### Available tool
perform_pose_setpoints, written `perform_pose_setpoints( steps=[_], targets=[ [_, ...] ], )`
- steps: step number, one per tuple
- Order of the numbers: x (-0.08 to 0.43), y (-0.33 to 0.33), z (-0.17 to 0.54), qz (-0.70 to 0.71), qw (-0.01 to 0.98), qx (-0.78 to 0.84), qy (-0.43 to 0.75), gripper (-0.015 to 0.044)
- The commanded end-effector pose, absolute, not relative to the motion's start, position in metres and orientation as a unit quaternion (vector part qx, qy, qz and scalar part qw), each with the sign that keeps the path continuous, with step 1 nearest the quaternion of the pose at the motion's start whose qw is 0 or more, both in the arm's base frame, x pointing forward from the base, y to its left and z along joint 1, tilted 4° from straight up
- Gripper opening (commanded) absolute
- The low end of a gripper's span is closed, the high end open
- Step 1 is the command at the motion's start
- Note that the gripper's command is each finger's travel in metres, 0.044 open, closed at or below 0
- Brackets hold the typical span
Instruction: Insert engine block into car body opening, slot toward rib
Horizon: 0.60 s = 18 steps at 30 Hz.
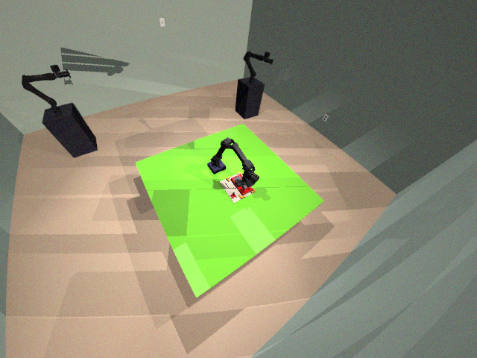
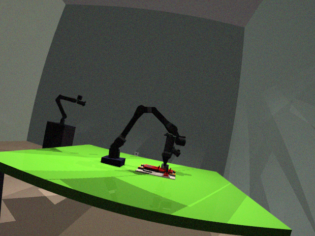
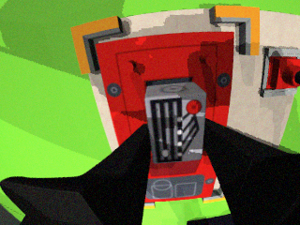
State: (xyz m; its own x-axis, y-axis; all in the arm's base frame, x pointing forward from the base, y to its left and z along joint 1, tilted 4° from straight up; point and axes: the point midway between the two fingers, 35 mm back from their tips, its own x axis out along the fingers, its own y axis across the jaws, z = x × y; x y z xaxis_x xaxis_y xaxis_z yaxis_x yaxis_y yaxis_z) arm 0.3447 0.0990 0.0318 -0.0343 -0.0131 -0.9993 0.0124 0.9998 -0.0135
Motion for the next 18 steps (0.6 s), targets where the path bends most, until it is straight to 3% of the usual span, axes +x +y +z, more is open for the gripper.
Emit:
perform_pose_setpoints(
  steps=[1, 18],
  targets=[
    [0.3447, 0.0996, 0.0306, -0.007, 0.695, 0.0, 0.719, 0.0159],
    [0.3445, 0.0996, 0.0255, -0.007, 0.695, 0.0, 0.719, 0.0159]
  ],
)
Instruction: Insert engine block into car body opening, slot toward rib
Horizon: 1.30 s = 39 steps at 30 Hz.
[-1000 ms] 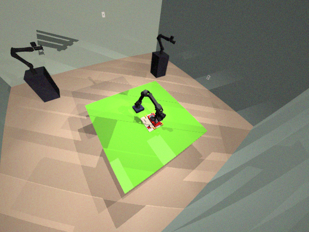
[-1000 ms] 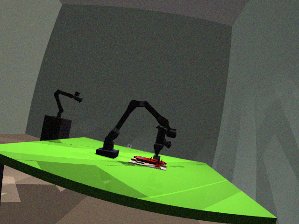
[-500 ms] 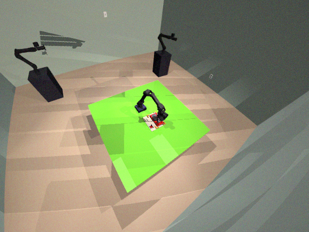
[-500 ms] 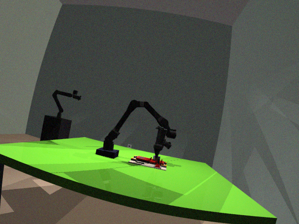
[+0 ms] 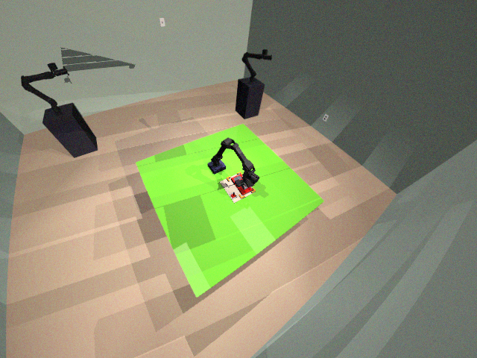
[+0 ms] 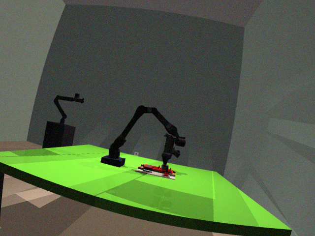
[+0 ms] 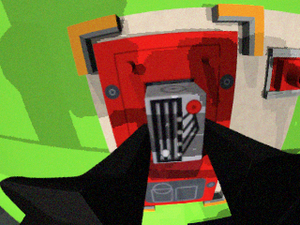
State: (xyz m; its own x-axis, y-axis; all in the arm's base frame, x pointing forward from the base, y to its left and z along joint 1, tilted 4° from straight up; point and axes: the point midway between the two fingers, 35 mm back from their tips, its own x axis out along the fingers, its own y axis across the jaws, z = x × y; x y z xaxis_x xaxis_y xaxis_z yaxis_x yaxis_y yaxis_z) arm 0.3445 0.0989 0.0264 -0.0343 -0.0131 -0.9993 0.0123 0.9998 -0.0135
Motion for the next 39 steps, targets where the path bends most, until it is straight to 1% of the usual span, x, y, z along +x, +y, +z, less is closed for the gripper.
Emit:
perform_pose_setpoints(
  steps=[1, 19, 29, 30, 39],
  targets=[
    [0.3445, 0.0996, 0.0252, -0.007, 0.695, 0.0, 0.719, 0.0159],
    [0.3443, 0.0995, 0.0198, -0.008, 0.695, 0.001, 0.719, 0.0159],
    [0.3443, 0.0989, 0.0206, -0.009, 0.695, 0.0, 0.719, 0.0421],
    [0.3443, 0.0989, 0.0206, -0.009, 0.695, 0.0, 0.719, 0.044],
    [0.3448, 0.0989, 0.0238, -0.009, 0.695, 0.0, 0.719, 0.044]
  ],
)
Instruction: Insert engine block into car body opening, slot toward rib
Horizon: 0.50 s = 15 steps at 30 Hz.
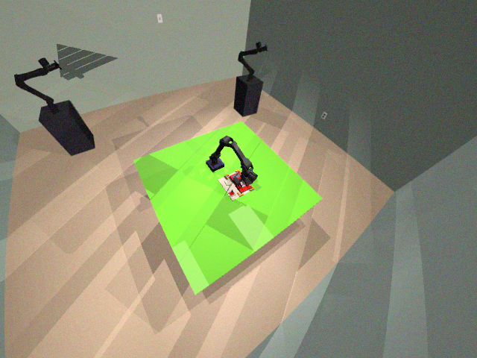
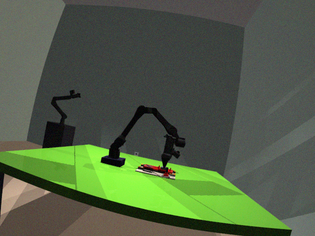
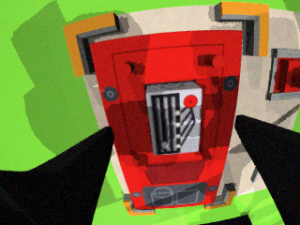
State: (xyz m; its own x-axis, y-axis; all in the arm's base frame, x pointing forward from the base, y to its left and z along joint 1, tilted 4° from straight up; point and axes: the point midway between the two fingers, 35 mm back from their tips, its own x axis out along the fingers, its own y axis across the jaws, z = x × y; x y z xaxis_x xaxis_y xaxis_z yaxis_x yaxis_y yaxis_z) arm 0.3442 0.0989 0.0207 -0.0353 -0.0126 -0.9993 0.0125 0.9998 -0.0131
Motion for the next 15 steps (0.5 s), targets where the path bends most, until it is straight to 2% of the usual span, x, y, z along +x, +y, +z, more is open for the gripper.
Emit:
perform_pose_setpoints(
  steps=[1, 7, 15],
  targets=[
    [0.3457, 0.0988, 0.0319, -0.008, 0.695, 0.0, 0.719, 0.044],
    [0.346, 0.0987, 0.0351, -0.008, 0.695, 0.001, 0.719, 0.044],
    [0.346, 0.0987, 0.0351, -0.008, 0.695, 0.001, 0.719, 0.023]
  ],
)
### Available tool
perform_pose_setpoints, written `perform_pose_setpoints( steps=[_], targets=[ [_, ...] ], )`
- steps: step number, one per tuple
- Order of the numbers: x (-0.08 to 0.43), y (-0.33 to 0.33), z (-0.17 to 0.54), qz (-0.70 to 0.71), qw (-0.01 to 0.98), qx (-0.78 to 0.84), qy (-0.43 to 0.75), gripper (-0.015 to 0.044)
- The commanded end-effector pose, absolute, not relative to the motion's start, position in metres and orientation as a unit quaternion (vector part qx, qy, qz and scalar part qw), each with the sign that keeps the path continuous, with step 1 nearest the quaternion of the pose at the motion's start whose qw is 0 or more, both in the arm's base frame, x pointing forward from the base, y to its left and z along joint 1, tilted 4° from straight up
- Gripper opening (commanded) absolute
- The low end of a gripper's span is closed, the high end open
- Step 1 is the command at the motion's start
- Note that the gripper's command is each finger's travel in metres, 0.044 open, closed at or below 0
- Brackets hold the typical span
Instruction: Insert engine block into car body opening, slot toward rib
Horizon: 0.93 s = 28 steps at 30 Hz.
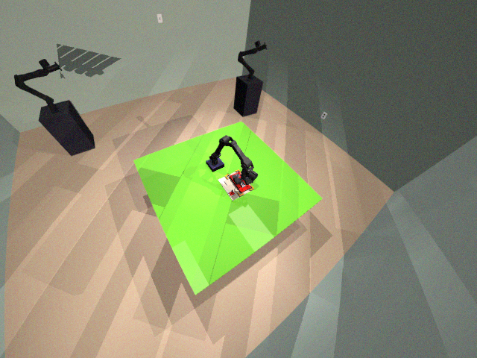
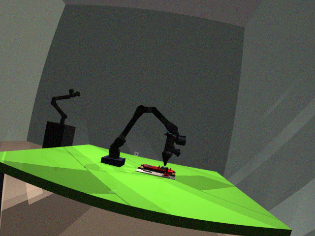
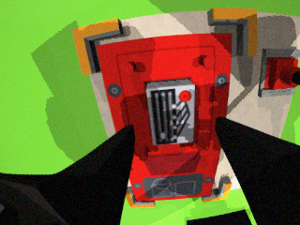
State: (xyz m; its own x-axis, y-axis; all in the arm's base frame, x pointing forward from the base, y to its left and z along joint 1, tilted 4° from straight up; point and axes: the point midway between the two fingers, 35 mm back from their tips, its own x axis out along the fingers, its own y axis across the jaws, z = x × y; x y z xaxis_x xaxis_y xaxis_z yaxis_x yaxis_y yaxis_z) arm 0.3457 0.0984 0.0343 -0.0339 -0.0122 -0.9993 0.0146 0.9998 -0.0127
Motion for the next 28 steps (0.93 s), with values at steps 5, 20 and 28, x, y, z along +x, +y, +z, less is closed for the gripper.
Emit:
perform_pose_setpoints(
  steps=[5, 20, 28],
  targets=[
    [0.346, 0.0987, 0.0351, -0.008, 0.695, 0.001, 0.719, 0.0099],
    [0.346, 0.0987, 0.0351, -0.008, 0.695, 0.001, 0.719, 0.0],
    [0.346, 0.0987, 0.0351, -0.008, 0.695, 0.001, 0.719, 0.0053]
  ],
)
